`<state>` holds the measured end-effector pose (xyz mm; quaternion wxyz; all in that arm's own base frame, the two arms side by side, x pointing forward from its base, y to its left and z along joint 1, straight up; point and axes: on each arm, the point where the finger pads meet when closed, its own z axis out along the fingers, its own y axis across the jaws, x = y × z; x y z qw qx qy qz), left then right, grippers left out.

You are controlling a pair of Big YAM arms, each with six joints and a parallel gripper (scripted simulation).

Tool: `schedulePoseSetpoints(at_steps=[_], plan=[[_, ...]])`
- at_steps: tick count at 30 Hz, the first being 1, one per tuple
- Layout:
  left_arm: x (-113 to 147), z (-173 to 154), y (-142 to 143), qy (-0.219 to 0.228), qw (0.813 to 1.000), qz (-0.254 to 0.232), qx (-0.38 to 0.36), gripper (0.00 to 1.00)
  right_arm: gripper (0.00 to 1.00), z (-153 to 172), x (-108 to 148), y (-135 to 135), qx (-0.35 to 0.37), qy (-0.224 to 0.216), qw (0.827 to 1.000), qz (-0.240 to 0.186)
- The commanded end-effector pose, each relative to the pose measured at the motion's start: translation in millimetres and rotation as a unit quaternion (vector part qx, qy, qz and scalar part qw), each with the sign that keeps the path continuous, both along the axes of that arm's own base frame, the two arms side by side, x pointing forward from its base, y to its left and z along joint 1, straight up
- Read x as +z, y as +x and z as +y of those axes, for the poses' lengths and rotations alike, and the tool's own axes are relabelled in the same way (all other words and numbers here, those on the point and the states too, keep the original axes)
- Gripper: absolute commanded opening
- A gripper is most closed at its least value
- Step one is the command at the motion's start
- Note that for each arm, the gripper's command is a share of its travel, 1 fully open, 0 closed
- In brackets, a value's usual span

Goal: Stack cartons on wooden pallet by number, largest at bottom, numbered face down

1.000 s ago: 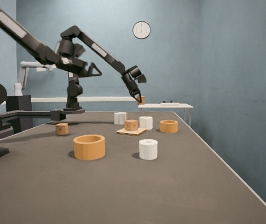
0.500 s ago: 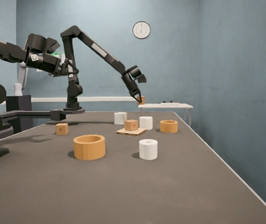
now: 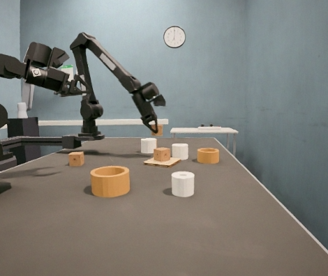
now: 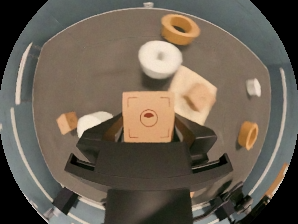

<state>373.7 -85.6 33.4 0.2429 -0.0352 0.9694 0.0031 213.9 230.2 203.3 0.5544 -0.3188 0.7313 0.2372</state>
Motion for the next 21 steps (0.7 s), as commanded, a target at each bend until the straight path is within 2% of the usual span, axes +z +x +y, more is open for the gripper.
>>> schedulePoseSetpoints(at_steps=[1,7,13,18,21], plan=[[22.6,-19.3,3.1,-0.024,0.998,-0.021,0.051,0.46,1.0,-2.5,-0.1,2.4,-0.005,-0.004,1.0,0.004],[18.8,-81.7,-24.2,-0.013,0.999,-0.018,0.039,0.46,1.0,-2.6,-0.1,2.4,-0.005,-0.004,1.0,0.004],[18.2,-115.9,-43.1,0.0,1.0,-0.019,0.022,0.46,1.0,-2.6,-0.1,2.4,-0.005,-0.004,1.0,0.004],[18.3,-114.1,-33.5,0.009,1.0,-0.013,0.016,0.46,1.0,-2.6,-0.1,2.4,-0.005,-0.004,1.0,0.004],[20.0,-117.4,-13.9,0.01,1.0,-0.016,0.001,0.46,1.0,0.2,3.3,0.9,0.0,0.001,1.0,-0.001]])
